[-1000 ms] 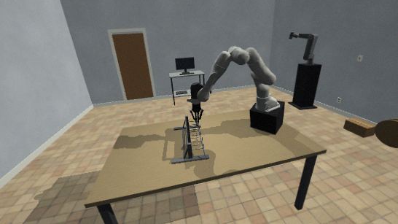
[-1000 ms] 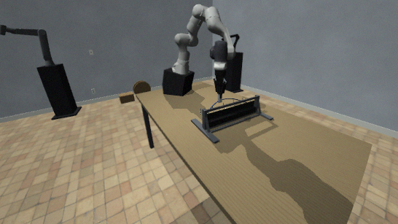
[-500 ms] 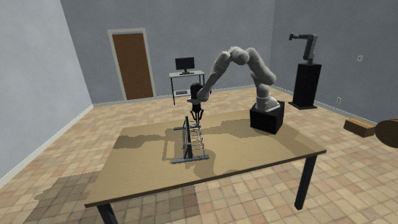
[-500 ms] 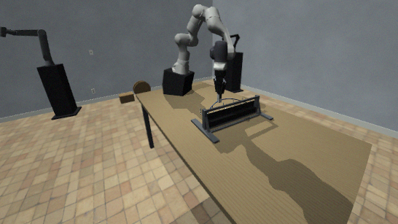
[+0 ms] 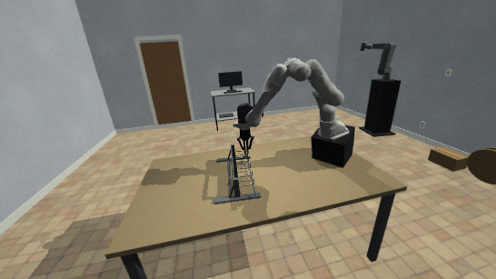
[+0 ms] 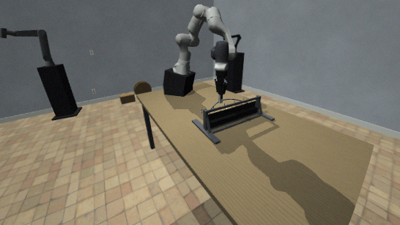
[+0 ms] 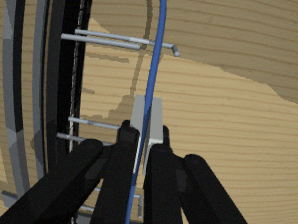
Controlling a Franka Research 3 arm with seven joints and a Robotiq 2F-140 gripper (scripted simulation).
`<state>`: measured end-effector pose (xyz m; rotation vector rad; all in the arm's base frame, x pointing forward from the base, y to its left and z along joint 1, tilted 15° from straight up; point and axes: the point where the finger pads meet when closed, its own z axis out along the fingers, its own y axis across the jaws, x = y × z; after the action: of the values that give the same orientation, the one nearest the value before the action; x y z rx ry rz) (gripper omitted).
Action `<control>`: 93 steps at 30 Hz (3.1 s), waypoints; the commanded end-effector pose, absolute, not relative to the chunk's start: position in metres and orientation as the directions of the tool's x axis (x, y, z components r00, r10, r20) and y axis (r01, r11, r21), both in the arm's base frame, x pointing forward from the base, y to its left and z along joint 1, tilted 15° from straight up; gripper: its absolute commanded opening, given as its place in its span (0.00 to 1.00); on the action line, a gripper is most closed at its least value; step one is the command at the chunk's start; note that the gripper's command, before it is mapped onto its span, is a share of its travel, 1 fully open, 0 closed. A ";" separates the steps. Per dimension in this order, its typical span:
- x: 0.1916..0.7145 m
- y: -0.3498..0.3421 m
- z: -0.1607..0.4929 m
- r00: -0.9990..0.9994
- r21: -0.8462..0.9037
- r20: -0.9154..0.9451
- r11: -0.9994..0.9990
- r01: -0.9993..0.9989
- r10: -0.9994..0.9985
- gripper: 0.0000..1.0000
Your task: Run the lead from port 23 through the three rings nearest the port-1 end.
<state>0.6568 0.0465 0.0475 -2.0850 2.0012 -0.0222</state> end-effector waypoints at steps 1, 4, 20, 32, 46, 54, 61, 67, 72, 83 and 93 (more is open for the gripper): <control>0.658 0.048 0.048 0.049 -0.189 -0.164 -0.018 -0.982 -0.985 0.00; 0.658 0.048 0.048 0.049 -0.189 -0.164 -0.017 -0.982 -0.985 0.00; 0.657 0.049 0.048 0.046 -0.189 -0.165 -0.014 -0.982 -0.985 0.00; 0.657 0.049 0.048 0.046 -0.189 -0.165 -0.014 -0.982 -0.985 0.00; 0.657 0.049 0.048 0.046 -0.189 -0.165 -0.014 -0.982 -0.985 0.00; 0.657 0.049 0.048 0.046 -0.189 -0.165 -0.014 -0.982 -0.985 0.00; 0.657 0.049 0.047 0.046 -0.189 -0.165 -0.014 -0.982 -0.985 0.00; 0.657 0.049 0.046 0.046 -0.189 -0.165 -0.014 -0.982 -0.985 0.00; 0.658 0.050 0.044 0.046 -0.189 -0.165 -0.014 -0.982 -0.985 0.00; 0.659 0.051 0.037 0.046 -0.189 -0.165 -0.014 -0.982 -0.985 0.00; 0.661 0.053 0.028 0.046 -0.189 -0.165 -0.014 -0.982 -0.985 0.00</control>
<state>0.6578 0.0532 0.0291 -2.0786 2.0142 -0.0117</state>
